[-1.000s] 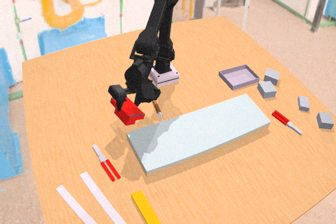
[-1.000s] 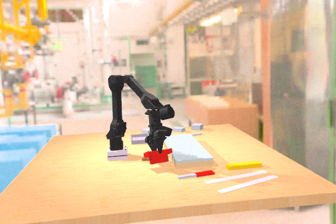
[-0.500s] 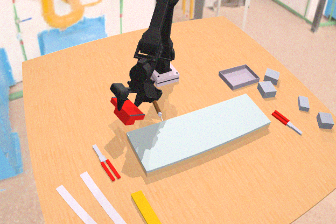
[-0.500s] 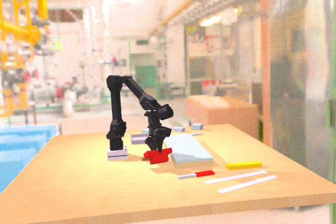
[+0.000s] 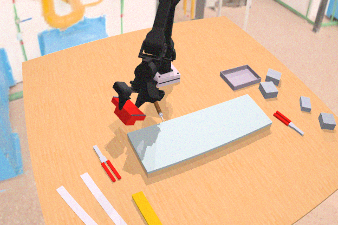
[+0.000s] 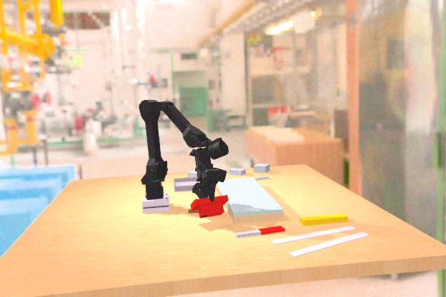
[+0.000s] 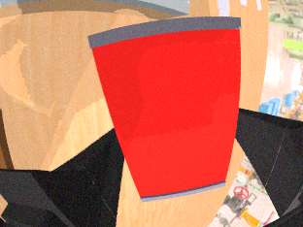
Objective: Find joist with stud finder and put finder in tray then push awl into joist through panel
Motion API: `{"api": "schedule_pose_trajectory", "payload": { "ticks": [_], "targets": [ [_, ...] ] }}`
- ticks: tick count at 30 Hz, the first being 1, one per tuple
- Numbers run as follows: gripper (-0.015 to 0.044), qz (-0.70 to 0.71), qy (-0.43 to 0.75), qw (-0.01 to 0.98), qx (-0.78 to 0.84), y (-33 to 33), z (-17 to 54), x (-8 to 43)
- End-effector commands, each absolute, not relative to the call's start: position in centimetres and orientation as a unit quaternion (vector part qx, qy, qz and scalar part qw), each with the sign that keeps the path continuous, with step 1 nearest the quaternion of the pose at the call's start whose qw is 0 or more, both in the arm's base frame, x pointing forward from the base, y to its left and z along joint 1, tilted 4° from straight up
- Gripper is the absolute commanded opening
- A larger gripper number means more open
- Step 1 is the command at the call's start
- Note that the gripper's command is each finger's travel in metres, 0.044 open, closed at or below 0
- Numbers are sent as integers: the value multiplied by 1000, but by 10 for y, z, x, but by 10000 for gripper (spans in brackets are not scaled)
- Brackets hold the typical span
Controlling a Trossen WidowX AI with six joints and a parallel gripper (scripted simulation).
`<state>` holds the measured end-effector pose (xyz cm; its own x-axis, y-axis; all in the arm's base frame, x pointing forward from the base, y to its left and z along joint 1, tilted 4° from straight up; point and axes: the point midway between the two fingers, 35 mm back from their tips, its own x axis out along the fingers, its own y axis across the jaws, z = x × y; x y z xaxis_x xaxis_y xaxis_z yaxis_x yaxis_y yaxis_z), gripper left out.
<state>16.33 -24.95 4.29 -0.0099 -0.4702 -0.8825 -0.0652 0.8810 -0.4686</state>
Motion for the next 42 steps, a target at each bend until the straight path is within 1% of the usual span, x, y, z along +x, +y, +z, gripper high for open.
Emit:
{"api": "schedule_pose_trajectory", "payload": {
  "ticks": [1, 42],
  "targets": [
    [0, -162, 692, 675, -199, -250, 45, 163],
    [0, -249, 660, 651, -279, -245, 39, 163]
  ]
}}
